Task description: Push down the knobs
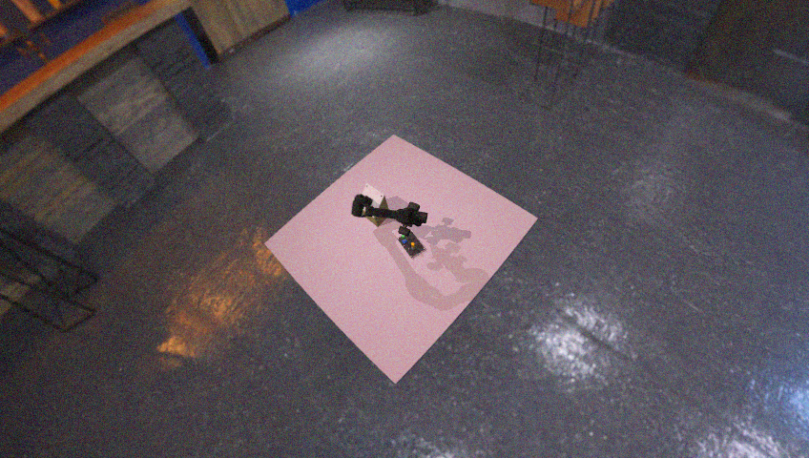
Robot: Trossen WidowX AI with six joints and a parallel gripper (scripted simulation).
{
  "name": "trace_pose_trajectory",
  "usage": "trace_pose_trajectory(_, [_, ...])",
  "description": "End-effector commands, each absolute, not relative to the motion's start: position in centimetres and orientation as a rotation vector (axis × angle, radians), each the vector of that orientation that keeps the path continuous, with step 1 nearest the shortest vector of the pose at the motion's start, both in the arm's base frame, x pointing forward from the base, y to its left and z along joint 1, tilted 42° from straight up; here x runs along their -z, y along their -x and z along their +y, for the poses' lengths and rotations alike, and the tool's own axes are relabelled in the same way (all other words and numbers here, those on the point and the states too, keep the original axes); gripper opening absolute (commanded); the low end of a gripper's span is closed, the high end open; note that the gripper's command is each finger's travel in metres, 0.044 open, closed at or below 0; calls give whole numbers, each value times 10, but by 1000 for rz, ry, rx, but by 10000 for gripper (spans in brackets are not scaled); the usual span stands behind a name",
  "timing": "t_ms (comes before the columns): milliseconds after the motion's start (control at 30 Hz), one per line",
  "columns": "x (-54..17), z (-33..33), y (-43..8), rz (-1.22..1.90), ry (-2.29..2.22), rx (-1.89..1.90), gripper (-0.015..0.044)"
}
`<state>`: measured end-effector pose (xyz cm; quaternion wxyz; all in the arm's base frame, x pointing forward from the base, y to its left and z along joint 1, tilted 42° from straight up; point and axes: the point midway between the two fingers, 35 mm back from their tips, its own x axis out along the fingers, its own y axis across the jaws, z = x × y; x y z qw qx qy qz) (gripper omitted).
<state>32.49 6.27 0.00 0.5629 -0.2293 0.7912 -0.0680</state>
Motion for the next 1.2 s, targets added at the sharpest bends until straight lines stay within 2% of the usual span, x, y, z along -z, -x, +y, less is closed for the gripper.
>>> trace_pose_trajectory(0, [-7, 48, -324, 1777, 560, 265, 0])
trace_pose_trajectory(400, [-33, 8, -316, 1480, 580, 557, 0])
trace_pose_trajectory(1167, [-9, -15, -316, 1475, 581, 562, 0])
